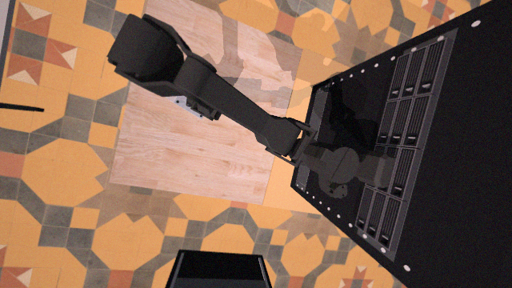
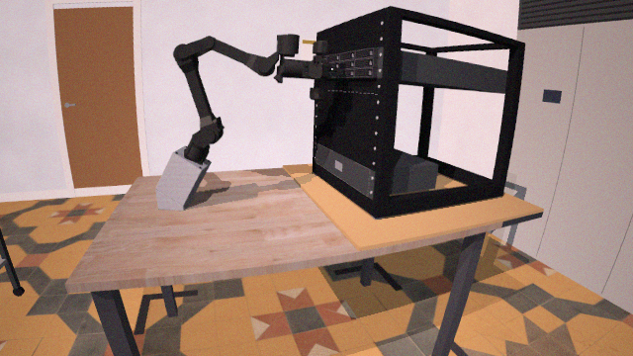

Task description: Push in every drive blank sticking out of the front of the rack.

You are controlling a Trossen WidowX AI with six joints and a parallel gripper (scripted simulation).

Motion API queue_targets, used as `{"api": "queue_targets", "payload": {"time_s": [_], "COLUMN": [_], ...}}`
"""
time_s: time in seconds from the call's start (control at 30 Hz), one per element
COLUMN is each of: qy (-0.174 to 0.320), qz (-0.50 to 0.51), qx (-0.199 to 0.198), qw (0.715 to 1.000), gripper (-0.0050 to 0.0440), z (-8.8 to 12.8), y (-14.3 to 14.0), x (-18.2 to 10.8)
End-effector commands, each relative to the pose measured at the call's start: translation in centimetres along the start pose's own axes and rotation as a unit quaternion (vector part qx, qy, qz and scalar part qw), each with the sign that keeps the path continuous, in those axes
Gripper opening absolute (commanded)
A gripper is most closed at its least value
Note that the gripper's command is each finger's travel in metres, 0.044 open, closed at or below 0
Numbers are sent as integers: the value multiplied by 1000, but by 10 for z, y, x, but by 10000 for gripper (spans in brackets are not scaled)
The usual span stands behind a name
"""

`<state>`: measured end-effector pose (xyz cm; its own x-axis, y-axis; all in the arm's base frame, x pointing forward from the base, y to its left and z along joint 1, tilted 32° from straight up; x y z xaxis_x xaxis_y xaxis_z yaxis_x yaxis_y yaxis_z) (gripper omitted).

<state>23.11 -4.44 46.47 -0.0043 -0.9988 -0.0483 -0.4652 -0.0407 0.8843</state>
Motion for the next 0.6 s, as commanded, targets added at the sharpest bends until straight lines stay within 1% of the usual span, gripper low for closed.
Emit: {"api": "queue_targets", "payload": {"time_s": [0.0, 0.57], "qy": [3, 3], "qz": [7, 7], "qx": [16, 16], "qw": [1000, 1000], "gripper": [-50, -50], "z": [-1, -2], "y": [14, 14], "x": [-3, -3]}}
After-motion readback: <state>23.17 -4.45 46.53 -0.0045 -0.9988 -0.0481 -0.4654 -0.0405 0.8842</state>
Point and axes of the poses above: the point midway between the two fingers, 35 mm back from their tips, its own z axis back along the fingers, its own y axis across the jaws, x = y × z, the point moved 1 cm from there along z, back along the fingers, and after that the axes turned 14 degrees about -z, right-handed, at the moved point
